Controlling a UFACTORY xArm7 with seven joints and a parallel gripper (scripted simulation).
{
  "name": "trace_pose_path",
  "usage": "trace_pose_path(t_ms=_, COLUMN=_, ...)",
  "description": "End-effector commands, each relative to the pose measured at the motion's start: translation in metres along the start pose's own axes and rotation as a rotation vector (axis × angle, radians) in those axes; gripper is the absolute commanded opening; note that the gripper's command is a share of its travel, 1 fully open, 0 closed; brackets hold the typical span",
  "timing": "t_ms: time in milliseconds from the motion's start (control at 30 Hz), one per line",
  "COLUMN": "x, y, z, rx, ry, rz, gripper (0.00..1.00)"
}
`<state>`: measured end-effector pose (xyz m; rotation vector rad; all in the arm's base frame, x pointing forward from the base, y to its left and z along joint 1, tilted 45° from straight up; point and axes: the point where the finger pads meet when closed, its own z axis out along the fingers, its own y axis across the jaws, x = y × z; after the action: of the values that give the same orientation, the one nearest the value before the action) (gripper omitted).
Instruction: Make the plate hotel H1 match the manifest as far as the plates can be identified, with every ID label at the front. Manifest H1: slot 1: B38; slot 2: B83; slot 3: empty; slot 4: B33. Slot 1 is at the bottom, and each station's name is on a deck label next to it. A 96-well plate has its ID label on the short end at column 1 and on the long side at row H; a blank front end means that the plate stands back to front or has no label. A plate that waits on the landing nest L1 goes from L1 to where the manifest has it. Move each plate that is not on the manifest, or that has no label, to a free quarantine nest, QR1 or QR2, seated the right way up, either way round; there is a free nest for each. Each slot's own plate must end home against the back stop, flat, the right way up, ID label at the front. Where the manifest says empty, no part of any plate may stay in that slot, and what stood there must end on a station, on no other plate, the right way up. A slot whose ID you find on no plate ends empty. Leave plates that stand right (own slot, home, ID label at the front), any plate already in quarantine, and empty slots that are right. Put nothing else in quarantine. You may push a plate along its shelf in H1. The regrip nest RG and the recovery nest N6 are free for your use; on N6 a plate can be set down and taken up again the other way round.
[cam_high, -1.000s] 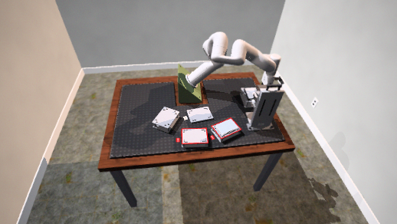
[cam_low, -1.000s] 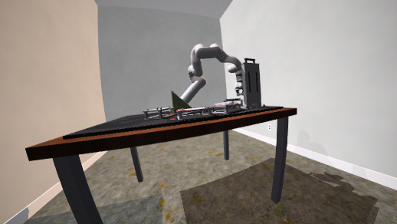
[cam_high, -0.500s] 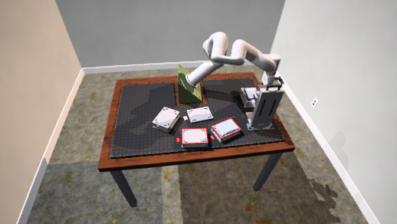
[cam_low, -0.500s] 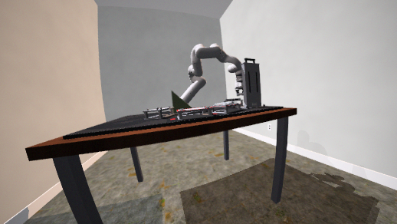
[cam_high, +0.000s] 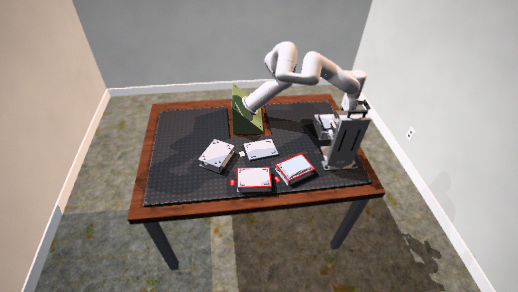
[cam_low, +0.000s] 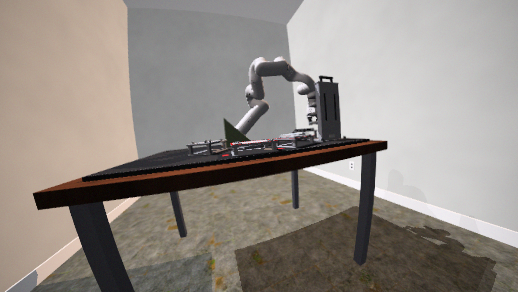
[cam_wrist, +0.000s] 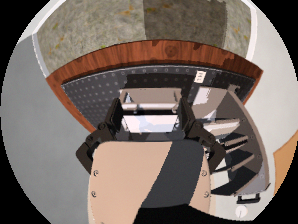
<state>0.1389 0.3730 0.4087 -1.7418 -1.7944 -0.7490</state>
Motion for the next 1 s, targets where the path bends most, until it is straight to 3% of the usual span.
trace_pose_path(t_ms=0, x=0.0011, y=0.0004, z=-0.0013, rx=-0.001, ry=0.003, rz=0.000, gripper=1.00)
trace_pose_path(t_ms=800, x=0.0011, y=0.0004, z=-0.0013, rx=-0.001, ry=0.003, rz=0.000, gripper=1.00)
trace_pose_path(t_ms=967, x=0.0011, y=0.0004, z=-0.0096, rx=-0.001, ry=0.003, rz=0.000, gripper=1.00)
